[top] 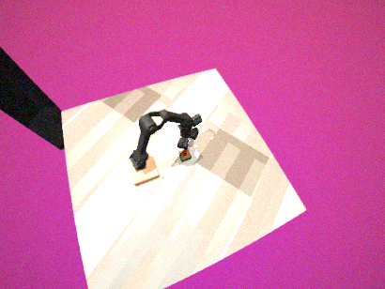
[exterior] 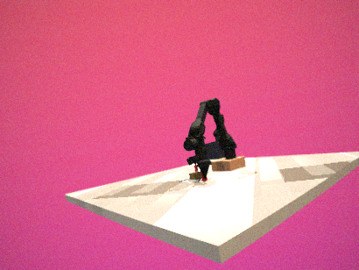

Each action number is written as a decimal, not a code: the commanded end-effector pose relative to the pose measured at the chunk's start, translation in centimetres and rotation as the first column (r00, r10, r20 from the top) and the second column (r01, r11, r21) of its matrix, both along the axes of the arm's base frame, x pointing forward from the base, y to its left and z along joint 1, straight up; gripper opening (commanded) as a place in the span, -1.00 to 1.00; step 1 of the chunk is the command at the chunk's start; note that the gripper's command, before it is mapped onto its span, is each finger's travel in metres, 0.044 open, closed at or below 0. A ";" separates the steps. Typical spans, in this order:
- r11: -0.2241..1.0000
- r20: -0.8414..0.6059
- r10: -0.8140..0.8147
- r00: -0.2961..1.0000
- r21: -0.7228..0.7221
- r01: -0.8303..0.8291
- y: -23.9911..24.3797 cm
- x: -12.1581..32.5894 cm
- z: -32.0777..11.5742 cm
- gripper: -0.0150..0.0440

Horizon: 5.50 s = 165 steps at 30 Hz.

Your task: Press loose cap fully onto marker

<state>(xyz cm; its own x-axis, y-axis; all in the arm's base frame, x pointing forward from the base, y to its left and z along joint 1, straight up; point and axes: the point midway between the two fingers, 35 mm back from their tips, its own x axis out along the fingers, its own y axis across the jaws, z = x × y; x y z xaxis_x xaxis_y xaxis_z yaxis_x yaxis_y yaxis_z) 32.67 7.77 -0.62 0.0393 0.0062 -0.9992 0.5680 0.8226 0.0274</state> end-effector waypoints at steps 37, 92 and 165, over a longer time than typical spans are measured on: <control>1.000 -0.002 0.003 1.000 -0.009 -0.003 -5.7 -1.9 8.5 -0.49; 1.000 -0.004 0.003 1.000 -0.014 -0.003 -10.0 -4.1 4.8 -0.49; 0.822 -0.014 0.568 0.823 -0.033 -0.569 -9.9 -4.3 10.7 -0.49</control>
